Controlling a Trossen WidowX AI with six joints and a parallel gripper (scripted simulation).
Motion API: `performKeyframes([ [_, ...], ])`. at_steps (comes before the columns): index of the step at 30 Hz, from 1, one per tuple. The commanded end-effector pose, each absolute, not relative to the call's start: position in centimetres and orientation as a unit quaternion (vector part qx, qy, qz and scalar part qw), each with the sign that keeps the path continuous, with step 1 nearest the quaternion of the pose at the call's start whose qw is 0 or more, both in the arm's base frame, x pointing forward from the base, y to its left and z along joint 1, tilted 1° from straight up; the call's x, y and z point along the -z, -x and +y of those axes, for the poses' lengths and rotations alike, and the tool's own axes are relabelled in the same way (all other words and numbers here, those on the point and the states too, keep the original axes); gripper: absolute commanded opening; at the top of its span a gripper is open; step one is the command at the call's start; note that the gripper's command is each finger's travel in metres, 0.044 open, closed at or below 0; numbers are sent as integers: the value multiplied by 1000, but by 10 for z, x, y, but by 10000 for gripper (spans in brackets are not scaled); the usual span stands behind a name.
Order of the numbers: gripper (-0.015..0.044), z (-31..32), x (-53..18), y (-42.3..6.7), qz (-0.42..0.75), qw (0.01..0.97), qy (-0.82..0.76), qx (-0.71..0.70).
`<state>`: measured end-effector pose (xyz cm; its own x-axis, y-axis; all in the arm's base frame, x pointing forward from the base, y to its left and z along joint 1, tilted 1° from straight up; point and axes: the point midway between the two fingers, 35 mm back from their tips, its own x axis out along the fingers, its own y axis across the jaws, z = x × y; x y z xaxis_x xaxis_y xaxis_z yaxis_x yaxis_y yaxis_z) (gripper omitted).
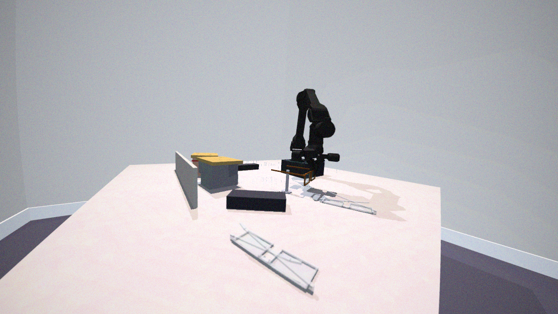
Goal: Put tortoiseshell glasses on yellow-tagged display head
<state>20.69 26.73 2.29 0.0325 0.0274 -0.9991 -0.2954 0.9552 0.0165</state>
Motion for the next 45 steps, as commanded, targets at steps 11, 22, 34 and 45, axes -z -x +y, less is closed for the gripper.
performKeyframes([
  [11, 0, 268, -26, -203, 682, 716, 94, -114],
  [22, 0, 268, -26, -203, 682, 716, 94, -114],
  [34, 0, 270, -27, -209, 682, 716, 94, -114],
  [45, 0, 270, -78, -212, 682, 716, 94, -115],
])
